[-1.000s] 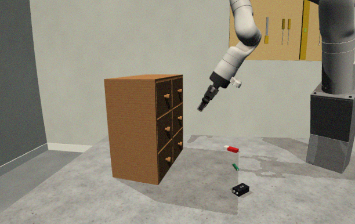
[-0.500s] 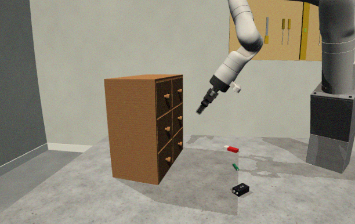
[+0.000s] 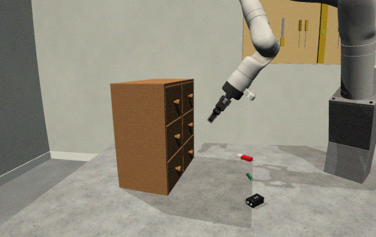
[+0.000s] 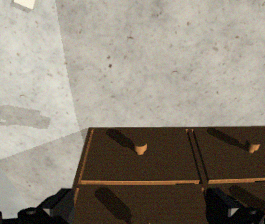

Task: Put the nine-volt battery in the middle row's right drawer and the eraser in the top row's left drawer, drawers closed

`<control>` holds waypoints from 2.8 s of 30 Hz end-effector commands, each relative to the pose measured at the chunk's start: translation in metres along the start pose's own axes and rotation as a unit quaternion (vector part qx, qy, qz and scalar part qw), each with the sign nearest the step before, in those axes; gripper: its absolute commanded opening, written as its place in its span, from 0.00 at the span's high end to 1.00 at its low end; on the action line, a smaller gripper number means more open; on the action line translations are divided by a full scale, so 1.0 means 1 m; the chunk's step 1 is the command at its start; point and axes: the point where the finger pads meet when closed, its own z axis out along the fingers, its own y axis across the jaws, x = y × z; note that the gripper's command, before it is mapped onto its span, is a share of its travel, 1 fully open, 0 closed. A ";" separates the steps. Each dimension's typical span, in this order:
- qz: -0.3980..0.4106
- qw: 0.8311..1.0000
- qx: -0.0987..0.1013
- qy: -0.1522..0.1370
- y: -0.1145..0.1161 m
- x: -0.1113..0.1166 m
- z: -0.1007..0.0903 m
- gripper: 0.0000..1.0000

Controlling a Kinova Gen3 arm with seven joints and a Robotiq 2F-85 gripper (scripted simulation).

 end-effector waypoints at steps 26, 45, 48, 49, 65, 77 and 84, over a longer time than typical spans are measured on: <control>0.000 1.000 0.000 -0.001 0.000 0.001 0.001 0.67; 0.000 1.000 0.000 -0.001 0.000 -0.003 0.008 0.67; 0.000 1.000 0.000 -0.001 0.000 -0.005 0.013 0.67; 0.000 1.000 0.000 -0.001 0.000 -0.006 0.015 0.67; 0.000 1.000 0.000 -0.001 0.000 -0.016 0.036 0.67; 0.000 1.000 0.000 -0.001 0.000 -0.016 0.037 0.67; 0.000 1.000 0.000 -0.001 0.000 -0.016 0.037 0.67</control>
